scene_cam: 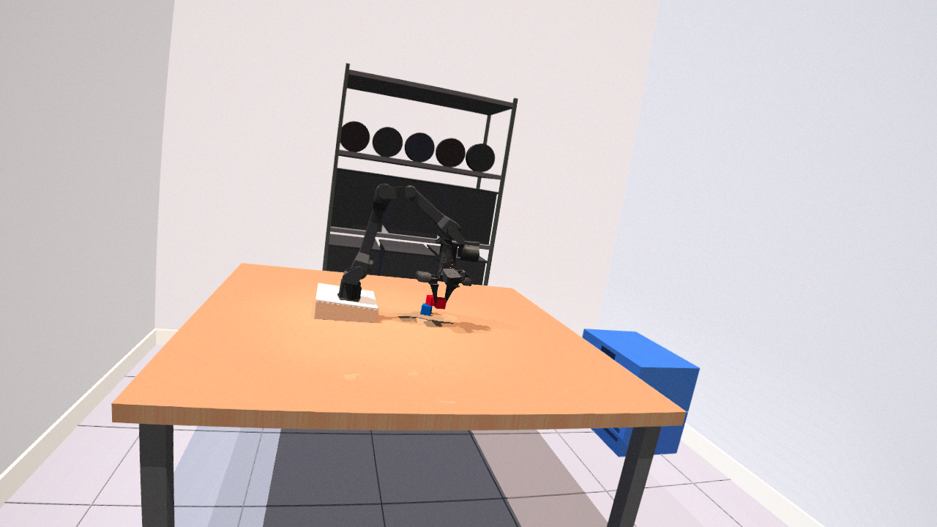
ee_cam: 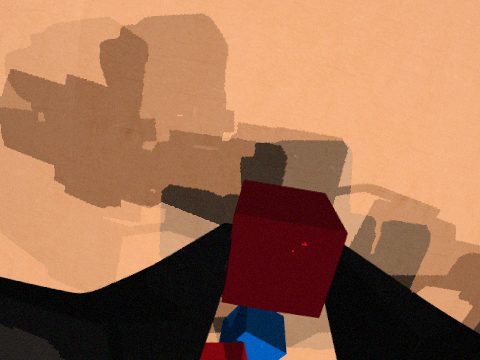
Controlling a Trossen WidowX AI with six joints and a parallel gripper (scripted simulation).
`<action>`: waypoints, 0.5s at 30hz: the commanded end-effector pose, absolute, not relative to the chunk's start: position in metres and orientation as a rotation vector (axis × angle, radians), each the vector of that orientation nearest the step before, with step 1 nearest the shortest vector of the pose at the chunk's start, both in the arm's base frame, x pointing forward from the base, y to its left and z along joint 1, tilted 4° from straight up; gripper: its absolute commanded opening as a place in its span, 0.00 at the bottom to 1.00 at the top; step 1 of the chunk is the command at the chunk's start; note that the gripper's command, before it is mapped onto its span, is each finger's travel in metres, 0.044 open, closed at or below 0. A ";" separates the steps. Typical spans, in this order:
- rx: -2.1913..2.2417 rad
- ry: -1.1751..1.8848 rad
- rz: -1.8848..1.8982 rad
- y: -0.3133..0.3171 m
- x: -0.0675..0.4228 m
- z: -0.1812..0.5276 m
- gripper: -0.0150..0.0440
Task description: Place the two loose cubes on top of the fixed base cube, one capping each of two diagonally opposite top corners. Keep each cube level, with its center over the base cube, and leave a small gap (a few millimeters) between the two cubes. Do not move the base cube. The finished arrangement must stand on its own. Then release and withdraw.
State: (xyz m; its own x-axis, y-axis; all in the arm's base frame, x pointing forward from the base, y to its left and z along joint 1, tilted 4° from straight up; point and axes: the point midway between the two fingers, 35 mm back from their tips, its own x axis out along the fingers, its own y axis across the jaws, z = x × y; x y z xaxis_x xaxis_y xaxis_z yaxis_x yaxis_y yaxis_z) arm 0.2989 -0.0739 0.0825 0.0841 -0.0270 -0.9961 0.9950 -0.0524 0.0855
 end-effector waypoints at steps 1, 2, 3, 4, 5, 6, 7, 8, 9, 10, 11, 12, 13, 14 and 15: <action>1.277 1.093 -1.192 -0.074 0.300 0.095 0.43; 1.277 1.093 -1.192 -0.073 0.299 0.098 0.43; 1.277 1.093 -1.192 -0.073 0.299 0.102 0.43; 1.277 1.093 -1.192 -0.073 0.298 0.105 0.43; 1.277 1.093 -1.192 -0.073 0.297 0.108 0.43; 1.277 1.093 -1.192 -0.073 0.297 0.111 0.43; 1.277 1.093 -1.192 -0.073 0.296 0.114 0.43; 1.277 1.093 -1.192 -0.072 0.295 0.118 0.43; 1.277 1.093 -1.193 -0.072 0.295 0.121 0.43; 1.277 1.093 -1.193 -0.072 0.294 0.124 0.43; 1.277 1.093 -1.193 -0.072 0.293 0.127 0.43; 1.277 1.093 -1.193 -0.072 0.293 0.128 0.43; 1.277 1.093 -1.193 -0.072 0.292 0.129 0.43; 1.272 1.097 -1.188 -0.071 0.292 0.129 0.43; 1.255 1.107 -1.173 -0.070 0.292 0.128 0.43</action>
